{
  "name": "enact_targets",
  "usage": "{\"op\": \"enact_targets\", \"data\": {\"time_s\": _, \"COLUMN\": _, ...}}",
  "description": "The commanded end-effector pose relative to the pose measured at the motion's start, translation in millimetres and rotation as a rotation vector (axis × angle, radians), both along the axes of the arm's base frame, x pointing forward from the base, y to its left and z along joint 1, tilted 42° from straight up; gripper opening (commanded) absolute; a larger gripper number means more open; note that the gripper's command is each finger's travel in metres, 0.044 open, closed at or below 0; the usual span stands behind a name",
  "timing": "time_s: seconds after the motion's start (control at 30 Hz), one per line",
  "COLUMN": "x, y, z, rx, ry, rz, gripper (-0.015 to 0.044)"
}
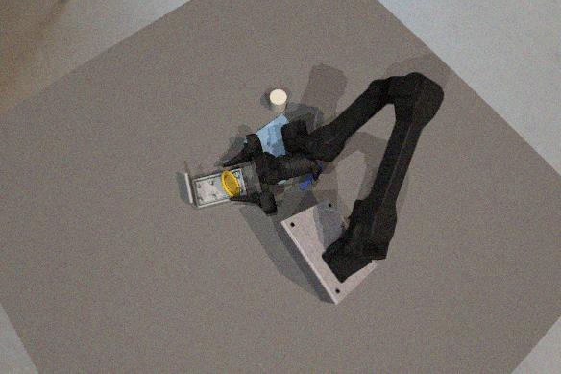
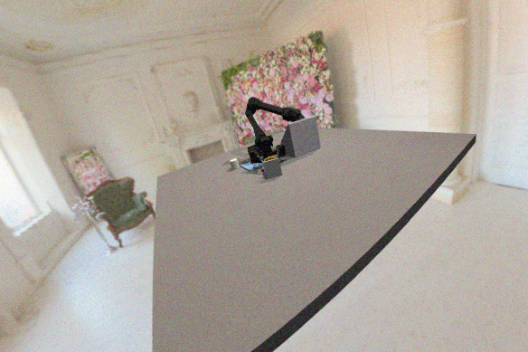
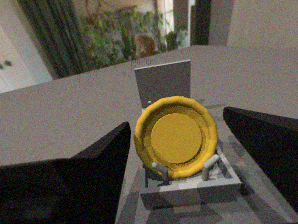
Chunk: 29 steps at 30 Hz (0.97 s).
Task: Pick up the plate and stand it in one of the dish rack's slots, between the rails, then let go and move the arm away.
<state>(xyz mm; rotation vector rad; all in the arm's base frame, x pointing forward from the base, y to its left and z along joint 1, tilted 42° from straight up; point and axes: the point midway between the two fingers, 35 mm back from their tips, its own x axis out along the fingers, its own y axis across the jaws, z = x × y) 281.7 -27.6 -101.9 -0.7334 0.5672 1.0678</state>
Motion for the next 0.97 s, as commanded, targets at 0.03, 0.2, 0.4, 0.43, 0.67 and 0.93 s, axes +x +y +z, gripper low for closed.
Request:
{"op": "enact_targets", "data": {"time_s": 0.03, "x": 6, "y": 17, "z": 22, "rx": -0.002, "ry": 0.008, "rz": 0.001, "gripper": 0.04}}
{"op": "enact_targets", "data": {"time_s": 0.2, "x": 9, "y": 59, "z": 67, "rx": 0.006, "ry": 0.016, "rz": 0.002, "gripper": 0.04}}
{"op": "enact_targets", "data": {"time_s": 0.4, "x": 14, "y": 77, "z": 89, "rx": 0.016, "ry": 0.017, "rz": 0.002, "gripper": 0.04}}
{"op": "enact_targets", "data": {"time_s": 0.43, "x": 14, "y": 77, "z": 89, "rx": 0.016, "ry": 0.017, "rz": 0.002, "gripper": 0.04}}
{"op": "enact_targets", "data": {"time_s": 0.67, "x": 12, "y": 80, "z": 86, "rx": -0.001, "ry": 0.12, "rz": -0.059, "gripper": 0.04}}
{"op": "enact_targets", "data": {"time_s": 0.93, "x": 4, "y": 85, "z": 81, "rx": -0.066, "ry": 0.335, "rz": -0.21, "gripper": 0.04}}
